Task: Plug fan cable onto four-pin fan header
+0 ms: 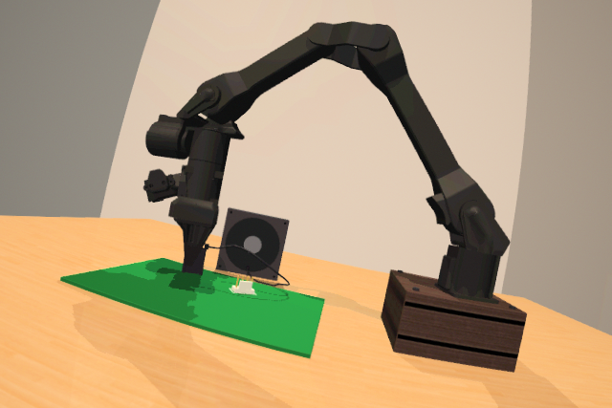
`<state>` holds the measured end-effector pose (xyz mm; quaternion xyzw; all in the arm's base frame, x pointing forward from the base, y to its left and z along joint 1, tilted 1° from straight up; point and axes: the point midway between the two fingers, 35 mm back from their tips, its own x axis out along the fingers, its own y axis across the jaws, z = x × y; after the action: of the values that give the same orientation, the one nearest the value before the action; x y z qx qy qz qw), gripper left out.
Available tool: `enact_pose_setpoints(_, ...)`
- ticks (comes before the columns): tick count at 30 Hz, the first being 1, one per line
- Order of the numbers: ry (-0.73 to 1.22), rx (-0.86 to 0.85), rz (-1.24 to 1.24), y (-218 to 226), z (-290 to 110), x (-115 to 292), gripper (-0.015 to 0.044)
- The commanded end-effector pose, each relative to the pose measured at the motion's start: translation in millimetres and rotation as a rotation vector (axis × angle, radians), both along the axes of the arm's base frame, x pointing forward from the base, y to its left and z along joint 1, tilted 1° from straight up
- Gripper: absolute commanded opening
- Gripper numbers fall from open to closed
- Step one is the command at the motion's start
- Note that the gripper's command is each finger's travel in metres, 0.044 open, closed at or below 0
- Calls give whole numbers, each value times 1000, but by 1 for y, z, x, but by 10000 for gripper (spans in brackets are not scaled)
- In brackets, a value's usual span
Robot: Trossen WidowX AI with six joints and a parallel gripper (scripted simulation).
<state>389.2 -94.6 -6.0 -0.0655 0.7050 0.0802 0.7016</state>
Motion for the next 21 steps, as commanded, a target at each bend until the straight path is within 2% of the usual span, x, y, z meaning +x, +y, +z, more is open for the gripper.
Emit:
enact_pose_setpoints(1,-29,-4,1,-2,37,4,0)
enact_pose_setpoints(7,-29,-4,16,-2,37,-2,0)
enact_pose_setpoints(16,-26,-5,222,-1,33,-86,0)
enact_pose_setpoints(21,-26,-5,237,0,32,-92,0)
